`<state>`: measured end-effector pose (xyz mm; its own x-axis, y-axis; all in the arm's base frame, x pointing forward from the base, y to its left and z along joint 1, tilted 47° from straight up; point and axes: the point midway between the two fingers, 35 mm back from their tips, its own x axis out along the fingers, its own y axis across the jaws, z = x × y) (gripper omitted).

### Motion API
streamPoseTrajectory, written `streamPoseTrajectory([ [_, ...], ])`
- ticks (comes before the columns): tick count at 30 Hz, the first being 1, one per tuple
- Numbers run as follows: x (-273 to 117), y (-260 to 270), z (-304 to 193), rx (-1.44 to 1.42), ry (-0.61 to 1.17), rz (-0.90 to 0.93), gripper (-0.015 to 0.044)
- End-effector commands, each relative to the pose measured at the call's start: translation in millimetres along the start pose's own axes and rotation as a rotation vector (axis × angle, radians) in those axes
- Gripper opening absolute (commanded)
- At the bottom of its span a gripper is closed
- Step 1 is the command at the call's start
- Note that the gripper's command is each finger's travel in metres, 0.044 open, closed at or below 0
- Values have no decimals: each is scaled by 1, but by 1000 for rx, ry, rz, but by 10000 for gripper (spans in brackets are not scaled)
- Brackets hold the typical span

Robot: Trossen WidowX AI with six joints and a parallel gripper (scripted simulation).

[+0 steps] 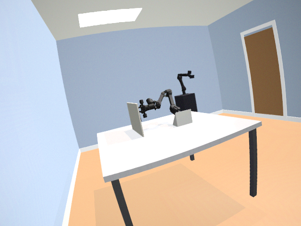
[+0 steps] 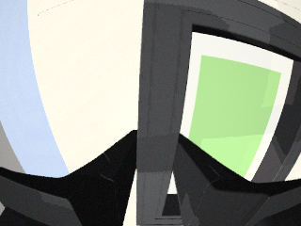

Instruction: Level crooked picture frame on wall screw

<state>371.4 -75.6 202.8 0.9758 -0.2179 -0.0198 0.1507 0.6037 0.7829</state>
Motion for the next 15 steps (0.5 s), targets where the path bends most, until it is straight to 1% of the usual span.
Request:
streamPoseTrajectory([
  [1,0,2,-1,-4,2,9,0],
  [15,0,-3,-1,-4,1,9,0],
])
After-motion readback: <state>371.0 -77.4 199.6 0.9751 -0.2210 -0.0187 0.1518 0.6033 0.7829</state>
